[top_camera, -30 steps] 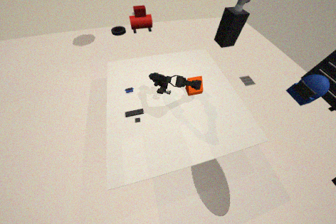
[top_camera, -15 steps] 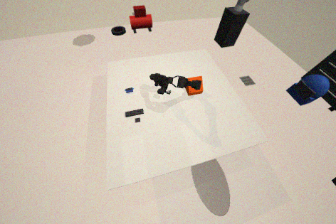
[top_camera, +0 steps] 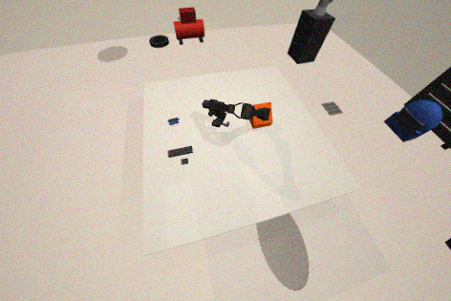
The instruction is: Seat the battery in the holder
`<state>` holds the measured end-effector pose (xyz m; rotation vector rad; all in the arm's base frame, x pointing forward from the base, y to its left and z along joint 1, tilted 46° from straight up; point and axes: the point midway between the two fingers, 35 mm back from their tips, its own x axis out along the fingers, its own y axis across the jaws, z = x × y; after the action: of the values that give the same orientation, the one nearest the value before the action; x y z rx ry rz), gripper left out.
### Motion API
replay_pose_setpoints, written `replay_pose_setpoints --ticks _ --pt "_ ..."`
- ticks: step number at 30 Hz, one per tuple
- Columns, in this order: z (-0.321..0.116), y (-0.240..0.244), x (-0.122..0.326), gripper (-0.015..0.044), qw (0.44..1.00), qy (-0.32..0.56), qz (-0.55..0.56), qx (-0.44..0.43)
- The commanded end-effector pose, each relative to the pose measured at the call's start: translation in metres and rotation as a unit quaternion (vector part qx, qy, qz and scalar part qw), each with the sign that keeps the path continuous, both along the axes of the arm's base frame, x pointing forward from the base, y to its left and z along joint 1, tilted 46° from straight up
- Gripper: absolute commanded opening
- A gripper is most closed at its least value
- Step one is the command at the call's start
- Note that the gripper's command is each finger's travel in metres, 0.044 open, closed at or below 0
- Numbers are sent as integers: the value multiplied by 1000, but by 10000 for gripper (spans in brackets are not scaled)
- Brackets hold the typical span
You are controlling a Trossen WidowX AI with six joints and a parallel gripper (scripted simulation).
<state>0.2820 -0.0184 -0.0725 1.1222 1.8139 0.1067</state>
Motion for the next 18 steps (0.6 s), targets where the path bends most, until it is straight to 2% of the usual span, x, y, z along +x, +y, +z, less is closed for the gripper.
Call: replay_pose_setpoints --ticks 1,18 --pt "1 1 1 75 1000 -8 -5 -6" --pt "5 6 -6 75 1000 -10 -9 -11"
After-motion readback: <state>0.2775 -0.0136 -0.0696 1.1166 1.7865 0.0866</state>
